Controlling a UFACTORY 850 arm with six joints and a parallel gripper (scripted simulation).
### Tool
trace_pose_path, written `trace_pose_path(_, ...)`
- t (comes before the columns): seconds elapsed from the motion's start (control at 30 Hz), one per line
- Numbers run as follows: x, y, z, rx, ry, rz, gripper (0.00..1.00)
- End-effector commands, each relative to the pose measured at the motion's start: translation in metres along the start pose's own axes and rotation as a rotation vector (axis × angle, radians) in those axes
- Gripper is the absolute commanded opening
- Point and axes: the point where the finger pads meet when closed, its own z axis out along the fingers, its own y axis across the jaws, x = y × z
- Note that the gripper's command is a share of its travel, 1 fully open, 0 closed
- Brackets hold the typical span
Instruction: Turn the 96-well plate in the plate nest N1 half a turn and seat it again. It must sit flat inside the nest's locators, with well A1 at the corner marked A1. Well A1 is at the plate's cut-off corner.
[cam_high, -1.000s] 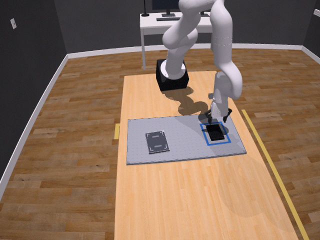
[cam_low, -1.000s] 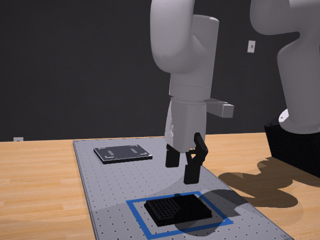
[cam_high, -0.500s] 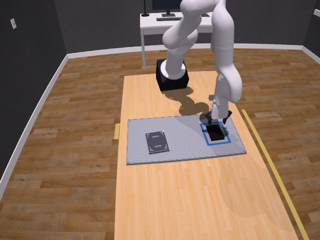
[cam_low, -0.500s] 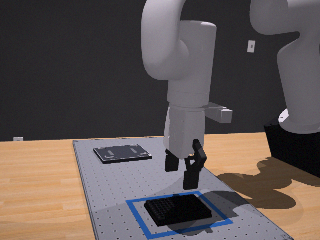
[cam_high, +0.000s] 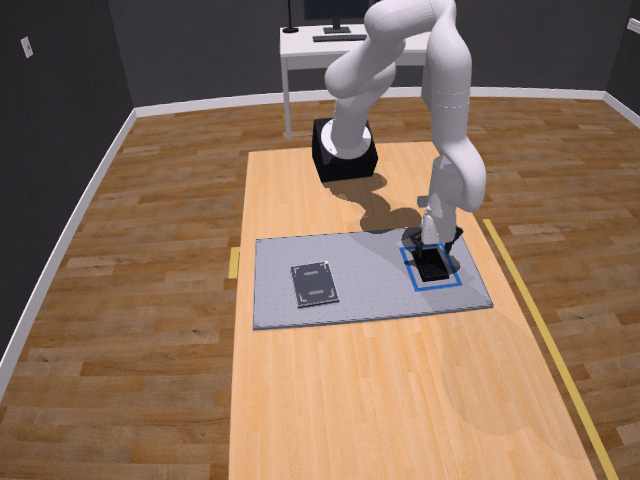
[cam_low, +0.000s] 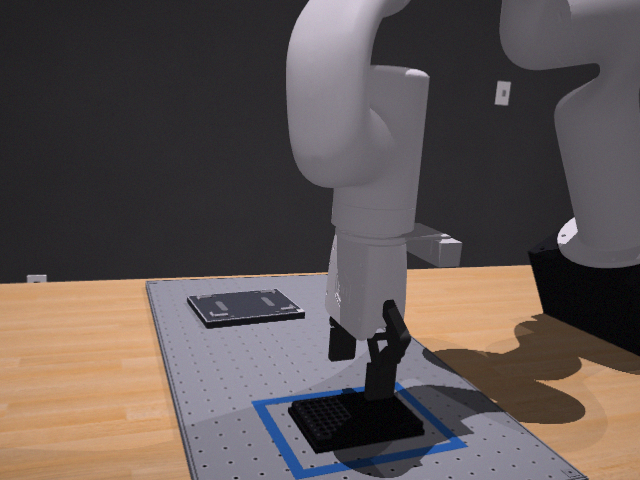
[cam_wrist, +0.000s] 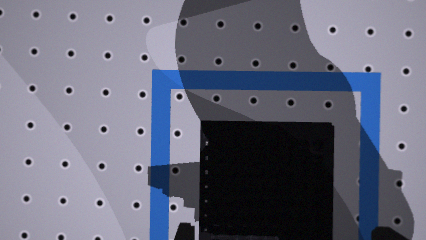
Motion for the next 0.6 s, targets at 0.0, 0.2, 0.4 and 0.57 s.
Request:
trace_pose_path(0.0, -0.001, 0.000, 0.006, -0.004, -0.007, 0.000, 1.00)
trace_pose_path(0.2, -0.001, 0.000, 0.016, -0.004, -0.007, 0.000, 1.00)
trace_pose_path(0.4, -0.001, 0.000, 0.025, -0.004, -0.007, 0.000, 1.00)
trace_pose_path(0.57, -0.001, 0.000, 0.027, -0.004, -0.007, 0.000, 1.00)
